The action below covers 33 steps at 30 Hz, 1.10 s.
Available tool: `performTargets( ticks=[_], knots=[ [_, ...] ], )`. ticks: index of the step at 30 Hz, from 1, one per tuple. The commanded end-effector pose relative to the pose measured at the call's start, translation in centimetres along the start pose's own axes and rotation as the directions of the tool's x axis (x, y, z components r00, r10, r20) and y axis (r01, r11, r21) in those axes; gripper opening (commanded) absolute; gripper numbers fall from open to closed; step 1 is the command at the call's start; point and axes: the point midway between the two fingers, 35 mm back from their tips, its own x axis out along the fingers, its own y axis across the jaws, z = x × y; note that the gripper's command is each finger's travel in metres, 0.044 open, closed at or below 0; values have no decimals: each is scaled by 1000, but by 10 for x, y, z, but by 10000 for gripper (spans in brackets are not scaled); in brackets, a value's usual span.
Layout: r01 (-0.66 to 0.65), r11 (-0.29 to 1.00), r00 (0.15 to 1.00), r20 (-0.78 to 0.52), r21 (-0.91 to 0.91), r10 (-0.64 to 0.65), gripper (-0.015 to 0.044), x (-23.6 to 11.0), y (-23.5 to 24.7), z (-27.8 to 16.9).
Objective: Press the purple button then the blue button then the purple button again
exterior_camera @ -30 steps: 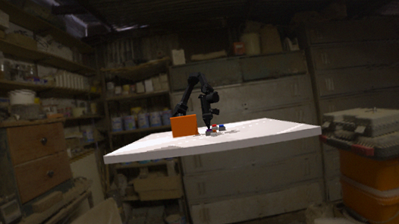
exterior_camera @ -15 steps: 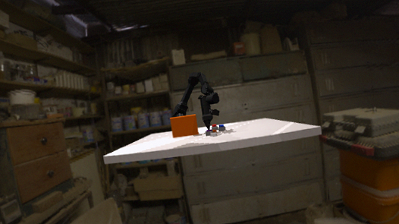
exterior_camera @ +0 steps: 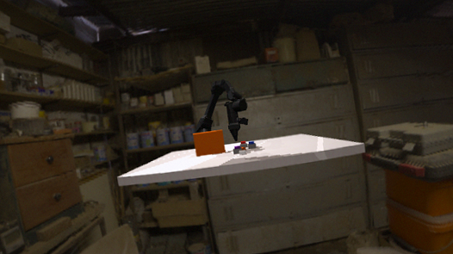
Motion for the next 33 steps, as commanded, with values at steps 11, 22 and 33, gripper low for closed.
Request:
performTargets(
  ticks=[11,22,33],
  knots=[
    [22,1000,1000,2,-1,-22,20,-62,31,32],
    [2,1000,1000,2,-7,-2,20,-58,141,91],
    [0,1000,1000,3,-8,0,20,4,141,92]
  ],
)
